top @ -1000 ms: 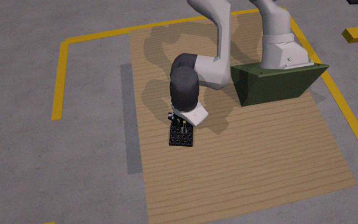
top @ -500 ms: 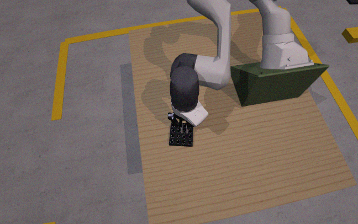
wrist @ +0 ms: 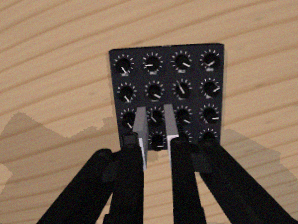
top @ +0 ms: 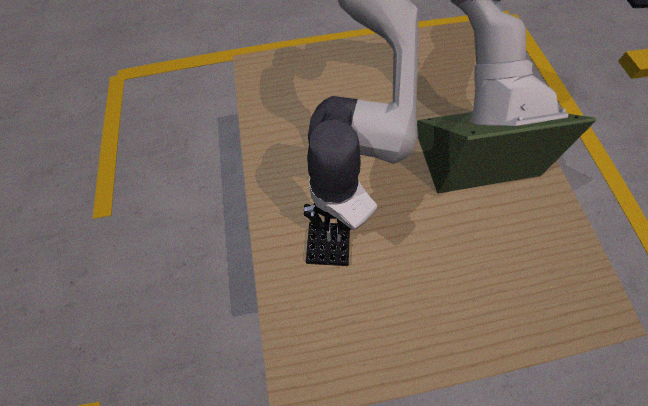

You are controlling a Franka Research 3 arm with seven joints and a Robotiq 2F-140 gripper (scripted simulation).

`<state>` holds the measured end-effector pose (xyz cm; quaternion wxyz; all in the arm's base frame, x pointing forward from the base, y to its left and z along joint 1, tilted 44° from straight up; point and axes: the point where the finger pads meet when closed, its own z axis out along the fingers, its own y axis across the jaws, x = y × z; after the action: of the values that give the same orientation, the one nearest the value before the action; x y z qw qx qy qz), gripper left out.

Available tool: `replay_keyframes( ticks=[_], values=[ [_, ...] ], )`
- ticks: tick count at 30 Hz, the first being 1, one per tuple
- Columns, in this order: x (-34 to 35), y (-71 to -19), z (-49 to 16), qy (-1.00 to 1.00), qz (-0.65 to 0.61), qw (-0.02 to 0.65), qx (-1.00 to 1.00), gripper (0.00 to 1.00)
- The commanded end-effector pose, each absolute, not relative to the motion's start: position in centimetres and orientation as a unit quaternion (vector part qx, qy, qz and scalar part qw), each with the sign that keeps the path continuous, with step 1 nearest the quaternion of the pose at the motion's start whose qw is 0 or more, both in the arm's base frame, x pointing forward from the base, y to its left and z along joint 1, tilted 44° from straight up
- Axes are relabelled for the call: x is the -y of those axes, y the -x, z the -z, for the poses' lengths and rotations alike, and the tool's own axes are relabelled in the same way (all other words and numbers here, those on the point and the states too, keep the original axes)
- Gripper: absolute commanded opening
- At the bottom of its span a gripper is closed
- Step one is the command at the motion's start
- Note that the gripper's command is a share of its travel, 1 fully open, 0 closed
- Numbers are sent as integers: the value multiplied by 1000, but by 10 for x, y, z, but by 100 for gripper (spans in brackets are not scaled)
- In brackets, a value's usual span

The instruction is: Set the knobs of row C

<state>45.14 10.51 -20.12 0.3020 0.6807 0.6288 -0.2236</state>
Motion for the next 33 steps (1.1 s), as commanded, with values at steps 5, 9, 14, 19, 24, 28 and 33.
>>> replay_keyframes(
  ticks=[5,9,14,19,24,28,33],
  values=[
    [-110,-451,196,-679,225,302,-630,12],
    [-113,-451,192,-679,225,302,-630,12],
    [-123,-450,182,-679,225,302,-630,12],
    [-130,-449,175,-679,225,302,-630,12],
    [-131,-449,174,-679,225,302,-630,12],
    [-131,-449,174,-679,225,302,-630,12],
    [-131,-449,174,-679,225,302,-630,12]
  ],
)
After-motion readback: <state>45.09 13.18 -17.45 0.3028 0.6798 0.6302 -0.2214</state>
